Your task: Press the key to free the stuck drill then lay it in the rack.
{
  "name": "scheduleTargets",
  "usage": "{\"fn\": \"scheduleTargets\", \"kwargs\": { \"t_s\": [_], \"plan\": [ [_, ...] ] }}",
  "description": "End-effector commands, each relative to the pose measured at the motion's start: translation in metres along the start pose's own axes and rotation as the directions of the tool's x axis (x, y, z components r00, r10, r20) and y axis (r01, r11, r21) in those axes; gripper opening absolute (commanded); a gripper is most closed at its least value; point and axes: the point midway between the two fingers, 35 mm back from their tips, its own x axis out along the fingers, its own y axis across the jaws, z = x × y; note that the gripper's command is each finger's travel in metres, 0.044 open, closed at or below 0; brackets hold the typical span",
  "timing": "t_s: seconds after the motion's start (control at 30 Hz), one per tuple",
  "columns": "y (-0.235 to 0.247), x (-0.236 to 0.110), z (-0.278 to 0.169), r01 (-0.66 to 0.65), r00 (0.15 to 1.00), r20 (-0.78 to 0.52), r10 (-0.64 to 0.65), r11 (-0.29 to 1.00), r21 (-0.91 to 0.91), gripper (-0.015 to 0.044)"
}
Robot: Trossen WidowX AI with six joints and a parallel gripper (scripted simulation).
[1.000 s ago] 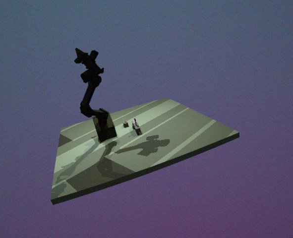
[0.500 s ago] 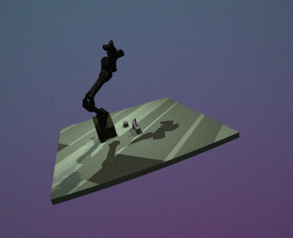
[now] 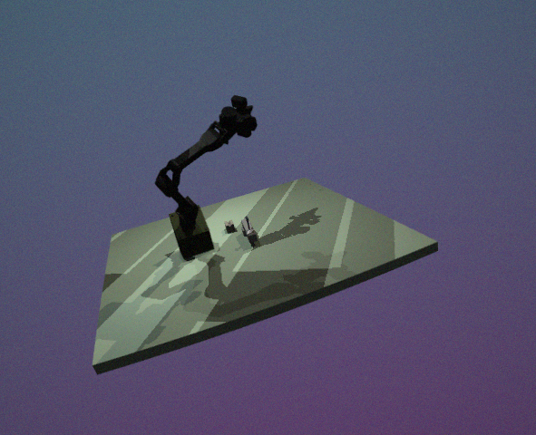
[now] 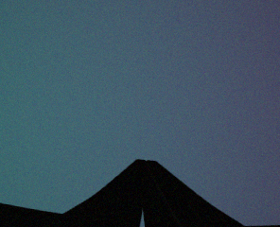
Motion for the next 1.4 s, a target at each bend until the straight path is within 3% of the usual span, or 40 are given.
{"fn": "scheduleTargets", "kwargs": {
  "t_s": [0.0, 0.23, 0.5, 0.7, 0.87, 0.93, 1.37],
  "plan": [
    [-0.058, 0.009, 0.019, 0.191, 0.979, 0.083, -0.186, 0.981, -0.045, 0.0],
    [-0.175, 0.0, 0.041, 0.595, 0.8, 0.206, -0.564, 0.79, -0.148, 0.0],
    [-0.291, -0.057, 0.051, 0.903, 0.396, 0.282, -0.874, 0.315, -0.294, 0.0],
    [-0.351, -0.123, 0.051, 0.886, 0.017, 0.311, -0.95, -0.13, -0.444, 0.0],
    [-0.38, -0.188, 0.048, 0.65, -0.311, 0.337, -0.888, -0.458, -0.607, 0.0],
    [-0.382, -0.196, 0.048, 0.606, -0.35, 0.342, -0.872, -0.489, -0.628, 0.0],
    [-0.388, -0.197, 0.051, 0.608, -0.348, 0.342, -0.873, -0.488, -0.627, 0.0]
  ]
}}
